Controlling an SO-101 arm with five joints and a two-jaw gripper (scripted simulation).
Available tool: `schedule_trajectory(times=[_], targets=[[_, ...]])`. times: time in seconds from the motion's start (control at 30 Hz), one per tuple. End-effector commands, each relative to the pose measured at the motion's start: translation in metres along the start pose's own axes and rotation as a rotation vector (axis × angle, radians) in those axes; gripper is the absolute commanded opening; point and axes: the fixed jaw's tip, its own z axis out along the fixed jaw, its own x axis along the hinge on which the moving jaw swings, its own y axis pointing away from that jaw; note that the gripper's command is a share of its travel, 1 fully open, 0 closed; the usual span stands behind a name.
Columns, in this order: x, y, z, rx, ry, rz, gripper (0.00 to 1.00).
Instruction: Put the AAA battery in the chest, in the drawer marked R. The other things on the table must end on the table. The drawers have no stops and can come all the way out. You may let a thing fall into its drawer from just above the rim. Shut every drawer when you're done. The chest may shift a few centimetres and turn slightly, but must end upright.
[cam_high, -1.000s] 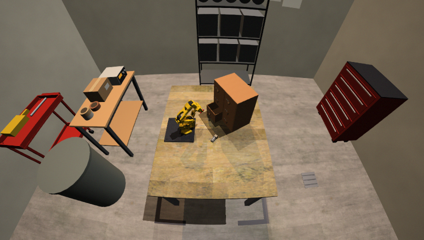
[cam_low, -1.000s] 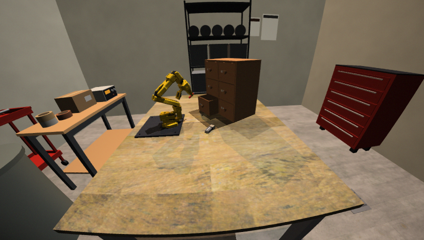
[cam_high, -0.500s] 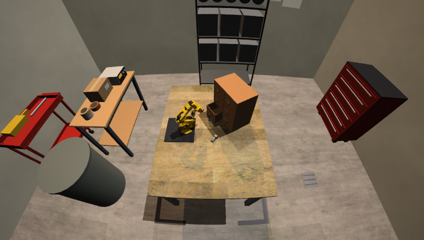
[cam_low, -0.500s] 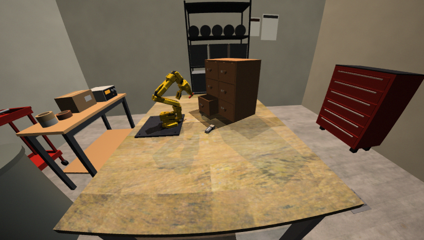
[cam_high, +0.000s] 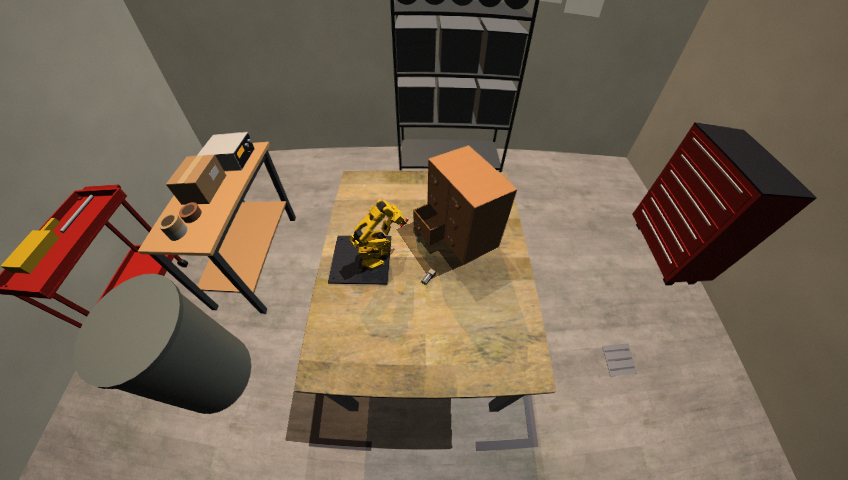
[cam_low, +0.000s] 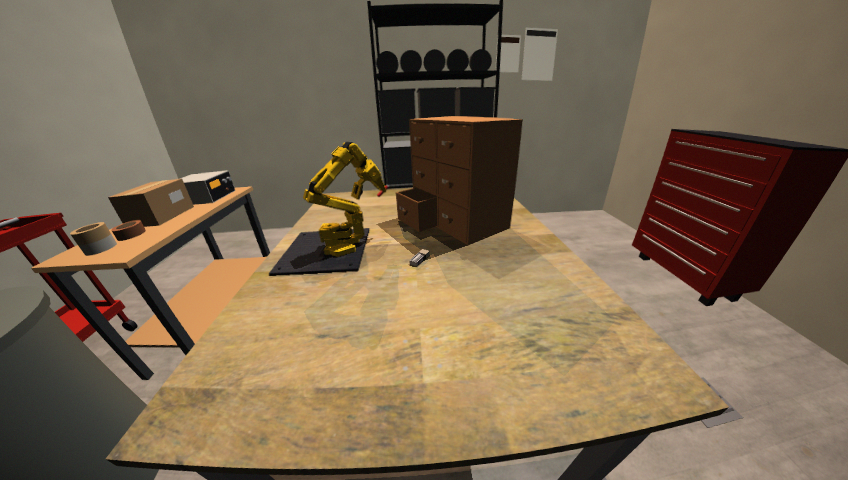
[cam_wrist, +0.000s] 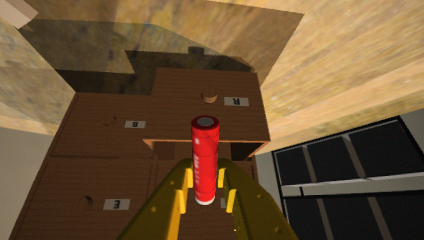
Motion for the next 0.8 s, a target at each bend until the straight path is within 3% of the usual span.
schedule_trajectory(times=[0.0, 0.77], targets=[[-0.004, -0.001, 0.002, 0.004, -0.017, -0.011, 0.0], [0.023, -0.001, 0.017, 0.002, -0.026, -0.011, 0.0]])
